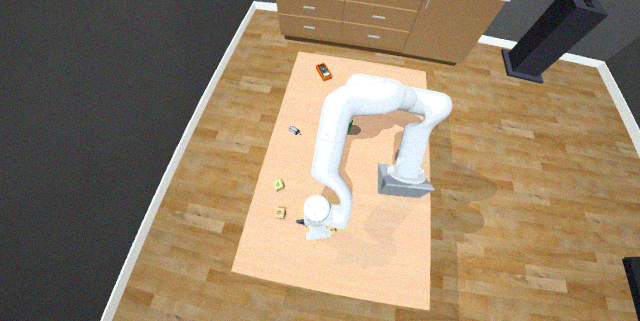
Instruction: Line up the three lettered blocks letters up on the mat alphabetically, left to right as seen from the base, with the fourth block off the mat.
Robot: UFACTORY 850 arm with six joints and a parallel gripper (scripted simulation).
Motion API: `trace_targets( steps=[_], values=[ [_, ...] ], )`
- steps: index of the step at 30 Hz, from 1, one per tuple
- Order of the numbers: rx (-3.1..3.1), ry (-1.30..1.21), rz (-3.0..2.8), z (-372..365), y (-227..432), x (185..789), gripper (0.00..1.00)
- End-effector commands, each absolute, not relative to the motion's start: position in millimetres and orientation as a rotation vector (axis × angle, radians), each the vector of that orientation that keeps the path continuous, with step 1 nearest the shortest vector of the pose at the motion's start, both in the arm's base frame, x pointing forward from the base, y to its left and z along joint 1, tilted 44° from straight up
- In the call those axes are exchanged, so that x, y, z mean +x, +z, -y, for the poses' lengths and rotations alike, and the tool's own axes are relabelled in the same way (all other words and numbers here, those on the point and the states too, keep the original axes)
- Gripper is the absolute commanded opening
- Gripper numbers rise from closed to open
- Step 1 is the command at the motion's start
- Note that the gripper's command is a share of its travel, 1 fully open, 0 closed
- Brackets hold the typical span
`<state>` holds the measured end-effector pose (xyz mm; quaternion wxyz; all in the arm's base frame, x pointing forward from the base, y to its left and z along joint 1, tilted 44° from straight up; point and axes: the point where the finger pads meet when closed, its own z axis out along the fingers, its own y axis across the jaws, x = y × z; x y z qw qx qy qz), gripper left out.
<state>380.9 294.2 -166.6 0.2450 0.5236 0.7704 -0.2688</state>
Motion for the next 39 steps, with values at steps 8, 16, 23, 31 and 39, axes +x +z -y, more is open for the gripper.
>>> trace_targets(
  steps=[8,16,23,31,39],
  values=[
    [1.721,-0.587,-1.806,-286,-140,448,1.0],
    [1.873,-0.502,-1.609,-274,-122,488,1.0],
    [2.0,-0.418,-1.407,-259,-103,525,1.0],
    [2.111,-0.332,-1.189,-239,-82,563,1.0],
    [2.208,-0.235,-0.938,-213,-57,602,1.0]
  ],
)
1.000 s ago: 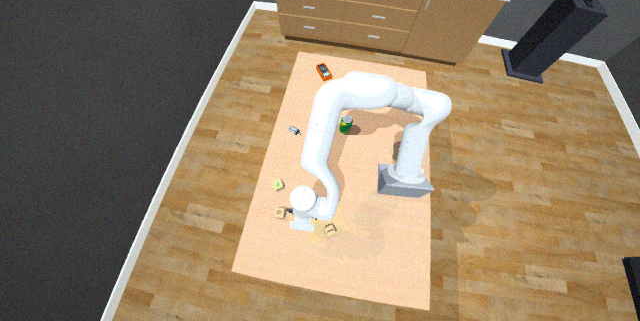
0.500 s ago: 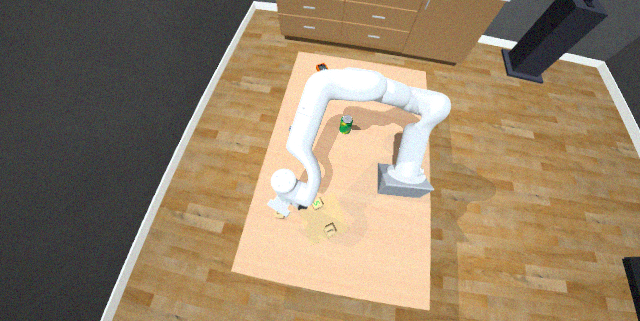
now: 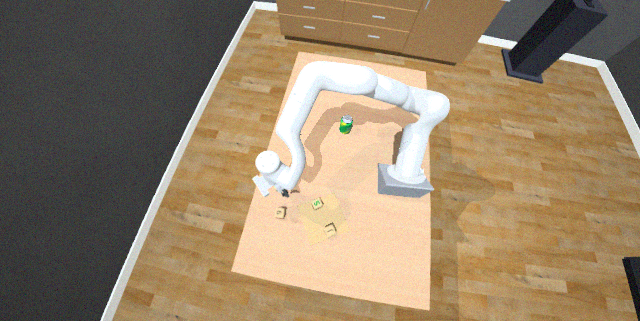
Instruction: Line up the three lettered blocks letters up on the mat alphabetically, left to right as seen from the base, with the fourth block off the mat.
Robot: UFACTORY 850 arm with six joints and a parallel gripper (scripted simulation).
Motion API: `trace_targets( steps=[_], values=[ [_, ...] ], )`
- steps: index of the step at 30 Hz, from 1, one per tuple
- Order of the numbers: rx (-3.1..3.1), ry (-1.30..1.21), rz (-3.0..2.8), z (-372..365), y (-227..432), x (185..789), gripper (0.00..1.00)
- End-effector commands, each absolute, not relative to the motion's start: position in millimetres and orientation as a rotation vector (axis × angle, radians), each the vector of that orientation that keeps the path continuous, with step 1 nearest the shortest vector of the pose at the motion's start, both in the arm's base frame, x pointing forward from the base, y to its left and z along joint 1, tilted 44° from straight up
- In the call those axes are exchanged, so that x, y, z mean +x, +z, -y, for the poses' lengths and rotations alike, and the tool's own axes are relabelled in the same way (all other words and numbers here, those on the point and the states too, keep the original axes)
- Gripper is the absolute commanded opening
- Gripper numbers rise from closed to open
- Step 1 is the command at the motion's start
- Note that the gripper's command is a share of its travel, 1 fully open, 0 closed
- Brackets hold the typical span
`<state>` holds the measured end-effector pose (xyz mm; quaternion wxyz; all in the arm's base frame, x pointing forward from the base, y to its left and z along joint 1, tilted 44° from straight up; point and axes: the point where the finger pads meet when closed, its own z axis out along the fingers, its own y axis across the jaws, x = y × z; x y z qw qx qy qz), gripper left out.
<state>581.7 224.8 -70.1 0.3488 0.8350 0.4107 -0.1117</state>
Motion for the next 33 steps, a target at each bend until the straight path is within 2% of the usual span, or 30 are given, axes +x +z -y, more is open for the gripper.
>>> trace_targets(
  steps=[1,7,8,33],
  values=[
    [2.218,-0.222,-0.906,-209.5,-54.1,607.1,1.0],
    [2.233,-0.204,-0.857,-203.9,-49.2,614.3,1.0],
    [2.233,-0.204,-0.857,-203.9,-49.2,614.3,0.87],
    [2.233,-0.204,-0.857,-203.5,-49.6,614.4,0.87]
  ],
)
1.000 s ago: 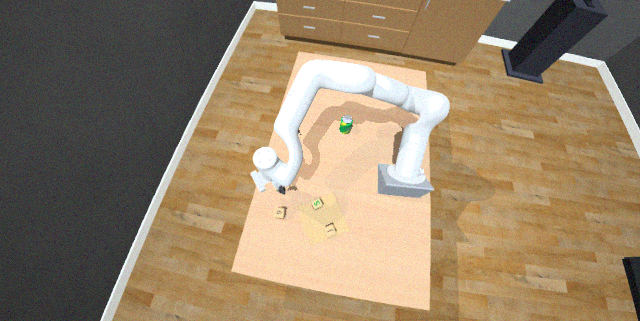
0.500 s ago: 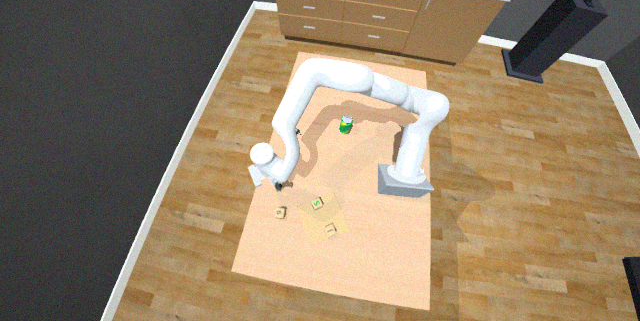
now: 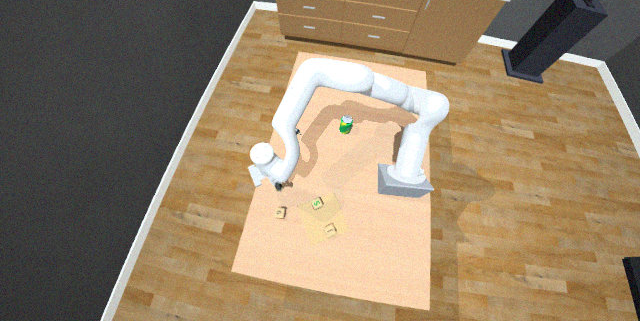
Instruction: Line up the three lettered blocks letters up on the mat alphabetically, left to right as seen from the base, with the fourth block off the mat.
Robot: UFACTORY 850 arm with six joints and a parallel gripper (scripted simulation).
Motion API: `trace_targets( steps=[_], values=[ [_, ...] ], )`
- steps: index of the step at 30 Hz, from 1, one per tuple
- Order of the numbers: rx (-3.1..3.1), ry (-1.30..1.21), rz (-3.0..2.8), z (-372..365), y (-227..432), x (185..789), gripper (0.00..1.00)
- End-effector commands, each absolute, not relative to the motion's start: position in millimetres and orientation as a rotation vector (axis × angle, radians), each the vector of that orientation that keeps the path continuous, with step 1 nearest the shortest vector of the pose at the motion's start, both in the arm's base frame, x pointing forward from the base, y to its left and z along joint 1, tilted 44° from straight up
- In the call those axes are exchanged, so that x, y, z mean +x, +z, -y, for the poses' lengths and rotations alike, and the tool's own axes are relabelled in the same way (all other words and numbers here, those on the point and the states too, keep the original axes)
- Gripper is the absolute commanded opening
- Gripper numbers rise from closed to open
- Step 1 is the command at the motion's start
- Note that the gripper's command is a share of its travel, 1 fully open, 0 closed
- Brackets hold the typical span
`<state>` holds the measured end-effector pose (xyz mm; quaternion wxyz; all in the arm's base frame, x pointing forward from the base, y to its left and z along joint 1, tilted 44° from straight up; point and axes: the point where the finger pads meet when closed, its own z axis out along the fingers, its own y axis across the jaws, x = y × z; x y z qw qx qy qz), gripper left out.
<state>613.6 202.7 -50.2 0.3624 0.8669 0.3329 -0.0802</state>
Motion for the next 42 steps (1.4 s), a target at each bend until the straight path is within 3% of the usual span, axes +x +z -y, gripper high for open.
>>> trace_targets(
  steps=[1,42],
  values=[
    [2.233,-0.204,-0.857,-203,-50,614,0.87],
    [2.232,-0.203,-0.858,-175,-83,620,0.87]
  ],
)
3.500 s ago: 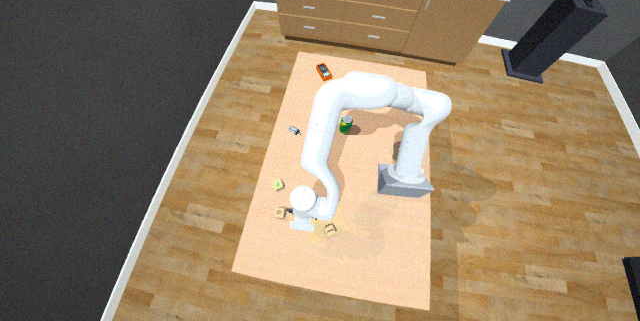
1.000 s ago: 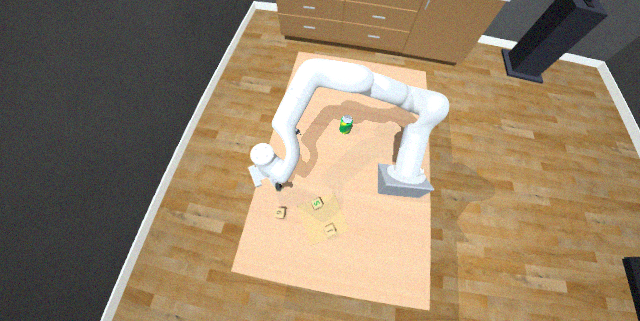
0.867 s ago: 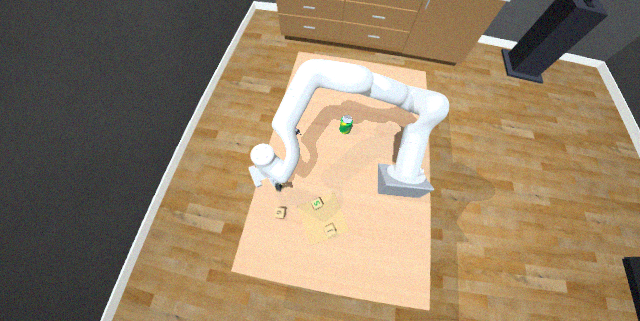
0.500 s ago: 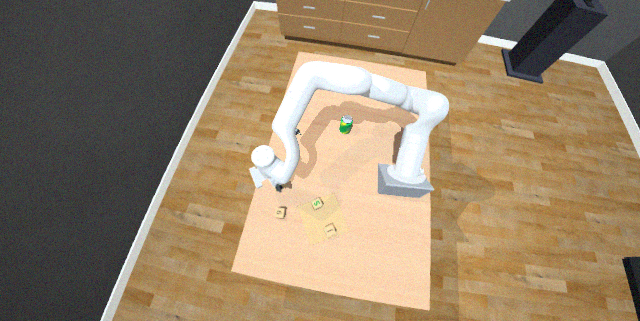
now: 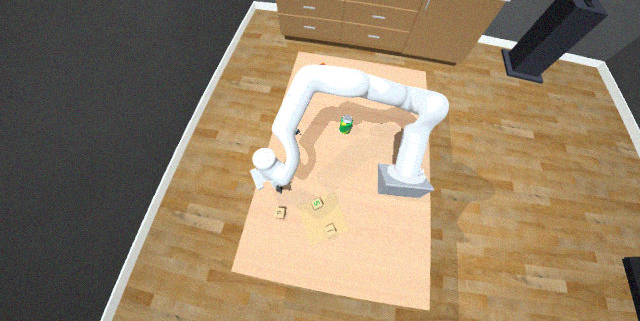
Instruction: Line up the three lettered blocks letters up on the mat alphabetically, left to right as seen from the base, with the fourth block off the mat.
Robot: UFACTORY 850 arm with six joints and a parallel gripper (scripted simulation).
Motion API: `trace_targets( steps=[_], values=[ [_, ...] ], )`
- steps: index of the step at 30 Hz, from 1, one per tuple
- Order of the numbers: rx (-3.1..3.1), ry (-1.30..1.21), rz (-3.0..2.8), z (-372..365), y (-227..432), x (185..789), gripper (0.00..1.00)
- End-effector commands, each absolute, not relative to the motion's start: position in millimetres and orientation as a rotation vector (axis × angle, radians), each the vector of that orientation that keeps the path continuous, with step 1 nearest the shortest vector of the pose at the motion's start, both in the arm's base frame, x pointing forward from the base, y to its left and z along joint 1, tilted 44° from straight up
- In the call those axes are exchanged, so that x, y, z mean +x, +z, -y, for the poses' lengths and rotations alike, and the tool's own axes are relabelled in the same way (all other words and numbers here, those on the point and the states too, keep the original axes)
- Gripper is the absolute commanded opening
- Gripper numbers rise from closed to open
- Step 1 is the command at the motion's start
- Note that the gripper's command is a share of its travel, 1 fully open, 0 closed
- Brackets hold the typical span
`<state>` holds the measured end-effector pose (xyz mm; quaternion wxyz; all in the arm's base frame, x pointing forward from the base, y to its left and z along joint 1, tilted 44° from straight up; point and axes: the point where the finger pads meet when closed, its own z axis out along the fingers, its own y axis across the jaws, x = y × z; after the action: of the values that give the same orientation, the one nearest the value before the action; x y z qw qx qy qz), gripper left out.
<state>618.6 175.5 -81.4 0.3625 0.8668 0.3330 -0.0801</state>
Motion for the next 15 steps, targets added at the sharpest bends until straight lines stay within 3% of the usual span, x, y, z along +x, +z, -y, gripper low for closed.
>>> trace_targets(
  steps=[1,15],
  values=[
    [2.232,-0.203,-0.858,-174.0,-83.5,620.0,0.87],
    [2.232,-0.203,-0.858,-170.1,-88.0,620.7,0.87]
  ],
)
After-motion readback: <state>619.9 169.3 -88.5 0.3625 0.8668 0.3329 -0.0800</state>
